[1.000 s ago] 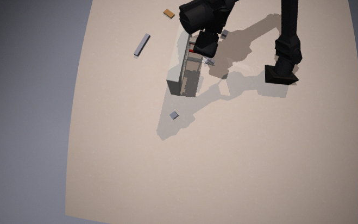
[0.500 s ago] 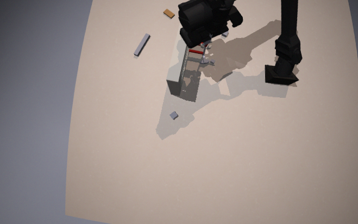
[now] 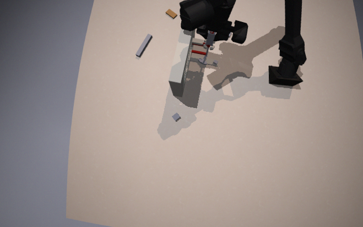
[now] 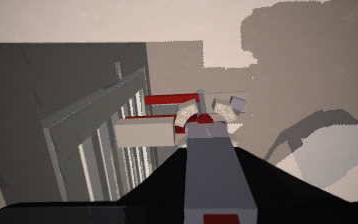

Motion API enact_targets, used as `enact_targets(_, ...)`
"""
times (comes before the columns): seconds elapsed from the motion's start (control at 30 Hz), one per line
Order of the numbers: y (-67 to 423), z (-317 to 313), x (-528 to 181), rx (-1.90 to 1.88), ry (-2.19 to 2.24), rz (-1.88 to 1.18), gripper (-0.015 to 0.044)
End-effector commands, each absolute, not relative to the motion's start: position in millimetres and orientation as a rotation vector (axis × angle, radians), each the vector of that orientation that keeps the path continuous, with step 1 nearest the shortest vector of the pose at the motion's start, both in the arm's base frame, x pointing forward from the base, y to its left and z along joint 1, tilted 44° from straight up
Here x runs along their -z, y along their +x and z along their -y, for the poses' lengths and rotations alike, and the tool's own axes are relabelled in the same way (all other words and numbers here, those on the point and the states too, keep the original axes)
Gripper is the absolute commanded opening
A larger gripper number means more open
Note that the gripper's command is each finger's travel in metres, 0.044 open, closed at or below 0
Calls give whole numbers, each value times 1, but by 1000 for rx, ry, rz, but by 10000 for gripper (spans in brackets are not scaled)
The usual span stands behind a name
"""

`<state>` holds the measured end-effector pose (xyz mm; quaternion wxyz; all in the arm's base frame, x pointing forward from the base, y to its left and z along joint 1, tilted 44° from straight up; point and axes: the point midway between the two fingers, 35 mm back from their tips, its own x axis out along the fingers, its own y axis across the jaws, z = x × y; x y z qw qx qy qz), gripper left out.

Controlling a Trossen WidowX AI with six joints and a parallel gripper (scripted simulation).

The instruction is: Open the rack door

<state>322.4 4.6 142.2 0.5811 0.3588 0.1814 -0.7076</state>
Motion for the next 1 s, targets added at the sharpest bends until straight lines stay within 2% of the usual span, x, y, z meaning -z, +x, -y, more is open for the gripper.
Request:
enact_targets(0.0, 322, -4, -142, 1725, 1000, -264, 10)
enact_targets(0.1, 322, -4, -142, 1759, 1089, -167, 10)
enact_targets(0.4, 322, -4, -142, 1761, 1095, -159, 10)
enact_targets(0.73, 322, -4, -142, 1761, 1095, -159, 272)
enact_targets(0.97, 322, -4, -142, 1698, 934, -347, 282)
